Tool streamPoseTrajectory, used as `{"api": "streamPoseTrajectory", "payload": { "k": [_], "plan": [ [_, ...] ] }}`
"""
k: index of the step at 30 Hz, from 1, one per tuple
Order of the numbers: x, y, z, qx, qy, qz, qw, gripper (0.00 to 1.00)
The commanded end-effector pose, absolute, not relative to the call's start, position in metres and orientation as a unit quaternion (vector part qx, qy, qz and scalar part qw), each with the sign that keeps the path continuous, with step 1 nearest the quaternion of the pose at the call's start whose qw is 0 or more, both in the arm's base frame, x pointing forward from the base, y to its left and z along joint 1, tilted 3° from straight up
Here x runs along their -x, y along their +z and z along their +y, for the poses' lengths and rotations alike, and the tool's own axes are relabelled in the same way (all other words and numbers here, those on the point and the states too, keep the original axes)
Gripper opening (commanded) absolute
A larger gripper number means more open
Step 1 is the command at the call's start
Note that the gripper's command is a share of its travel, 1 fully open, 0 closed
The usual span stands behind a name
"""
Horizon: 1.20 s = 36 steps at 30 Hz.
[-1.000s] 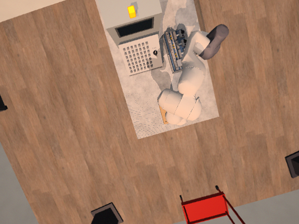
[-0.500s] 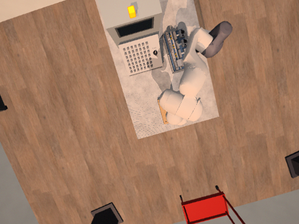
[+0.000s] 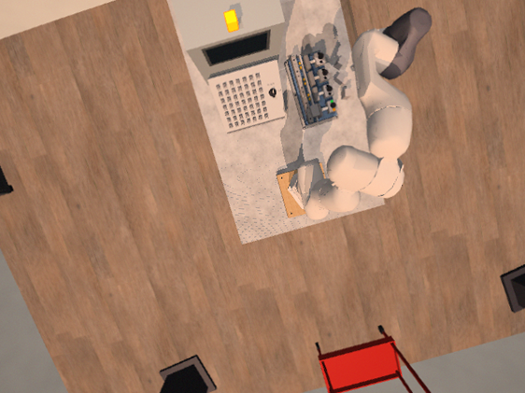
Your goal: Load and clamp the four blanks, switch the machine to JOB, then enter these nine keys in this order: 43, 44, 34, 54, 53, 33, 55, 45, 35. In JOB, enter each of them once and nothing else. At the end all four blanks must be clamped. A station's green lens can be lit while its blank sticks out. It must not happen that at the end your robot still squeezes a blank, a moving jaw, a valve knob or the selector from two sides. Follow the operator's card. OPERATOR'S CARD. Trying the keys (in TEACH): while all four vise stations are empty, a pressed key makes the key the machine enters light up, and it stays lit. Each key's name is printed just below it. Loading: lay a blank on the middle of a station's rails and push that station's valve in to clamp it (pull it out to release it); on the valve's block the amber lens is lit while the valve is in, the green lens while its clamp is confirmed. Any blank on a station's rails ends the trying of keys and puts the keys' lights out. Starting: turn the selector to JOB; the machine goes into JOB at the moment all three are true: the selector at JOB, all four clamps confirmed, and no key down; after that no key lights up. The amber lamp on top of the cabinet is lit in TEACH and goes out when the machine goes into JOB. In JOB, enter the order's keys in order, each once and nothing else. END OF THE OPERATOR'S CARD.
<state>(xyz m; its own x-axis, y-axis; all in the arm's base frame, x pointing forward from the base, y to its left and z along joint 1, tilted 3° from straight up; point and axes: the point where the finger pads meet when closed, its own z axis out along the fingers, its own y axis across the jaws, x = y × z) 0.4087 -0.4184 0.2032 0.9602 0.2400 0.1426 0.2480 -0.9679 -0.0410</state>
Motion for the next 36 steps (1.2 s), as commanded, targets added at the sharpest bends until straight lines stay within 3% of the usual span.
{"api": "streamPoseTrajectory", "payload": {
  "k": [1,10,11,36],
  "plan": [
    [-0.423,0.189,-0.446,0.975,-0.021,-0.218,0.031,0.0],
    [-0.432,0.181,-0.456,0.968,-0.009,-0.248,0.028,0.0],
    [-0.432,0.181,-0.456,0.968,-0.009,-0.248,0.028,0.4],
    [-0.432,0.181,-0.456,0.968,-0.009,-0.248,0.028,0.4]
  ]
}}
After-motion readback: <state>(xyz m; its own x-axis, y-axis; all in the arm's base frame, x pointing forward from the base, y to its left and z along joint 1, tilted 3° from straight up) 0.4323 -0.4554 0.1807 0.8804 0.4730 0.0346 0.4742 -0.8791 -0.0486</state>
